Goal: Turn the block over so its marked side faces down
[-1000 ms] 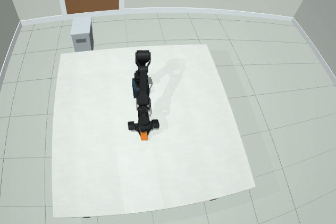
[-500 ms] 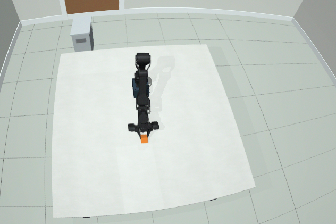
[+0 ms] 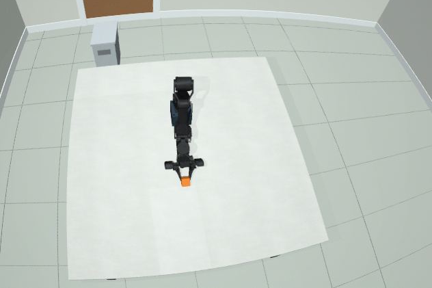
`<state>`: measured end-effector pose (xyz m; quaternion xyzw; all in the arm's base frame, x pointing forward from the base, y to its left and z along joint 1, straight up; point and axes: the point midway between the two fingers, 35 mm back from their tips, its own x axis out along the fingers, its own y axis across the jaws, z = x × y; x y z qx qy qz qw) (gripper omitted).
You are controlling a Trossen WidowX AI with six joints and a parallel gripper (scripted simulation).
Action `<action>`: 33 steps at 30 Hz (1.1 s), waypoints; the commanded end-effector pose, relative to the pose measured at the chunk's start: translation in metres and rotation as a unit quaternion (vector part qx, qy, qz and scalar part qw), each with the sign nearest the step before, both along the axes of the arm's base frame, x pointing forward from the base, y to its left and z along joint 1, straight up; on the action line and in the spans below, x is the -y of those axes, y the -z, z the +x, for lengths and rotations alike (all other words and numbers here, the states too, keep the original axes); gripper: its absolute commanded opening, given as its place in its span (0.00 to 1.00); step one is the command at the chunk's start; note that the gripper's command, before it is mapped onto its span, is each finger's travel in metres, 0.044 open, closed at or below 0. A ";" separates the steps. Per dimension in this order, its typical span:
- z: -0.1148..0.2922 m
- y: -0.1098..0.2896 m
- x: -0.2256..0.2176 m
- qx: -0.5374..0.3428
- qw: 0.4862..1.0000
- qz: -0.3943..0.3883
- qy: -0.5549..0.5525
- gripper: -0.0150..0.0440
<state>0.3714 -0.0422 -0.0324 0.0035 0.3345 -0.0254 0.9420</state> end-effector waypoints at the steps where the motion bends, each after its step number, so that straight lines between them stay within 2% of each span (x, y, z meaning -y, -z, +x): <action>1: -0.008 0.009 -0.002 0.020 1.000 0.003 0.000 0.25; 12: -0.020 0.003 -0.003 0.089 0.996 -0.001 -0.002 0.25; 32: -0.021 0.000 -0.003 0.103 0.995 -0.002 -0.002 0.25; 33: -0.021 0.000 -0.003 0.103 0.995 -0.002 -0.002 0.30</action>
